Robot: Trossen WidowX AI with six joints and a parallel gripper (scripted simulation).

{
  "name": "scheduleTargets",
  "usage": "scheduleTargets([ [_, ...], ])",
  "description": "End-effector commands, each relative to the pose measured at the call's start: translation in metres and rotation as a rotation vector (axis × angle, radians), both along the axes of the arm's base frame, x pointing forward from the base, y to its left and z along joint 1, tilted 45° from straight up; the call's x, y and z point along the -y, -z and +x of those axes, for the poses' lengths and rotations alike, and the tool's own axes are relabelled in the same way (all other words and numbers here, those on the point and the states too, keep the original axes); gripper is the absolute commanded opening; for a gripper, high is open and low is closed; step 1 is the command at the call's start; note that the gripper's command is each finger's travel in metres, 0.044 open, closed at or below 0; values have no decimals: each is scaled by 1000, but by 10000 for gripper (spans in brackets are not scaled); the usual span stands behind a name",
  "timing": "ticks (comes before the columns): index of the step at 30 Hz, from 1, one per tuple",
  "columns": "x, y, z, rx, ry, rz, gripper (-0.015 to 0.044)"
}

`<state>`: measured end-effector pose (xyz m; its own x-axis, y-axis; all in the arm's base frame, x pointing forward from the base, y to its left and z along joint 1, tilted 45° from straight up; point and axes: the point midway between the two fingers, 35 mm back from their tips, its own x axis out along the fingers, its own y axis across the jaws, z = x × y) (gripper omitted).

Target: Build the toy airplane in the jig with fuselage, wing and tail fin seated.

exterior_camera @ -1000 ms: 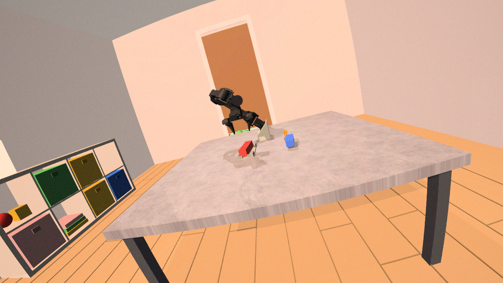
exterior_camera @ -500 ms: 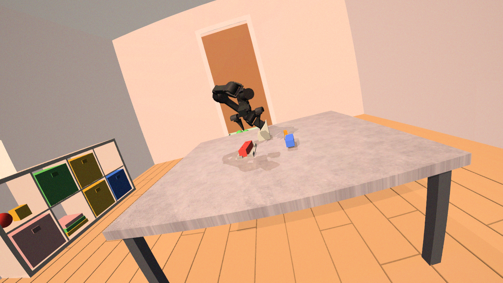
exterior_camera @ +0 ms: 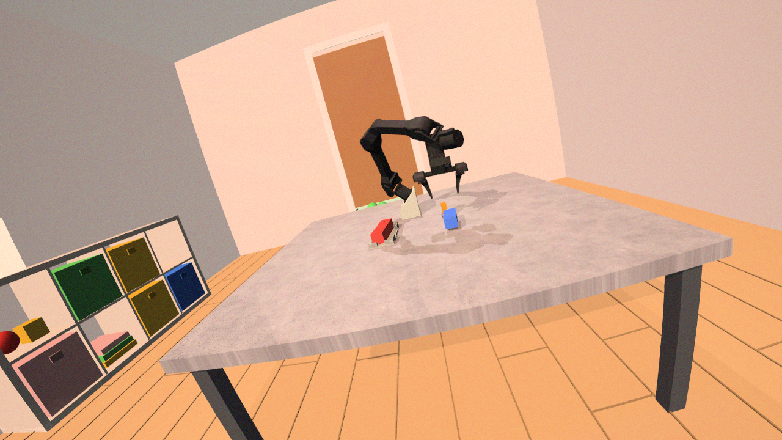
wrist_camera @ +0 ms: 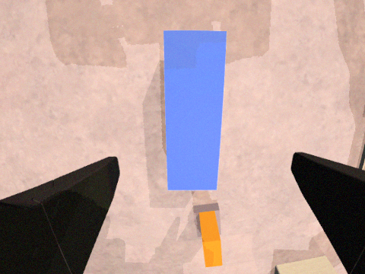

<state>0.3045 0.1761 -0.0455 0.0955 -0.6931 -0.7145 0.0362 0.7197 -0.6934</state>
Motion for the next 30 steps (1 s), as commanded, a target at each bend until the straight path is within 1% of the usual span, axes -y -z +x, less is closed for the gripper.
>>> scheduleTargets([
  [1,-2,2,3,16,18,10,440],
  [5,0,4,4,16,18,10,440],
  [9,22,27,7,17,18,9,440],
  [30,44,51,11,17,18,9,440],
])
